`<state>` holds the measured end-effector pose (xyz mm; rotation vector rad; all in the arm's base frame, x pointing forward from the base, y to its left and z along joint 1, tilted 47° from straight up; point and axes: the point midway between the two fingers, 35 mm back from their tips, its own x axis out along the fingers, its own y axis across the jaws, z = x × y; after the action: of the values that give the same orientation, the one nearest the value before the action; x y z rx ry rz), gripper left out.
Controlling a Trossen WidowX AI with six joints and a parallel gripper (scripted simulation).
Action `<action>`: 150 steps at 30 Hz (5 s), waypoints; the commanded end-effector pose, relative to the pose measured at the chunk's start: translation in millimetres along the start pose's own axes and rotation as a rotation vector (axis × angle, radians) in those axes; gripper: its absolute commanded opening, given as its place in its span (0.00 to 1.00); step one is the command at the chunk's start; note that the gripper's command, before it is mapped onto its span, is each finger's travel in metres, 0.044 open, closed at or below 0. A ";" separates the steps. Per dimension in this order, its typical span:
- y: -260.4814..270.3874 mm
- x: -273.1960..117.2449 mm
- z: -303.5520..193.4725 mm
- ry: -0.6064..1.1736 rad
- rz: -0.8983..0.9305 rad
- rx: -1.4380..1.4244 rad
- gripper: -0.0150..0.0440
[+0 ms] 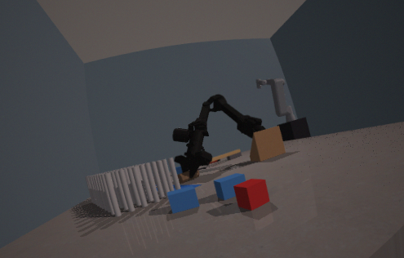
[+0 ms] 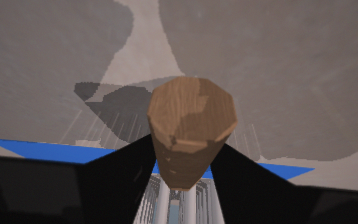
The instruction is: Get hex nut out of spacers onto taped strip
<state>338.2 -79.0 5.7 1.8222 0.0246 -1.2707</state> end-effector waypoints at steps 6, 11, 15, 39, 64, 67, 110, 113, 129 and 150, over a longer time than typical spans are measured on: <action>-0.5 -3.4 4.1 0.003 -0.003 -0.005 0.25; -0.5 -5.0 6.6 0.003 -0.003 -0.005 0.25; -0.5 -6.2 8.5 0.003 -0.003 -0.005 0.25; -0.5 -13.6 19.8 0.002 -0.003 -0.005 0.25; -0.5 -20.9 31.1 0.002 -0.004 -0.006 0.25; -0.5 -21.8 32.4 0.002 -0.004 -0.006 0.25; -0.3 -33.8 50.8 0.001 -0.004 -0.006 0.25; -0.3 -34.6 52.0 0.001 -0.004 -0.006 0.25; -0.2 -38.9 58.5 0.000 -0.004 -0.007 0.25; -0.3 -44.2 66.4 0.000 -0.004 -0.007 0.25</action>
<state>268.6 -103.9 33.3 1.8179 0.0258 -1.2747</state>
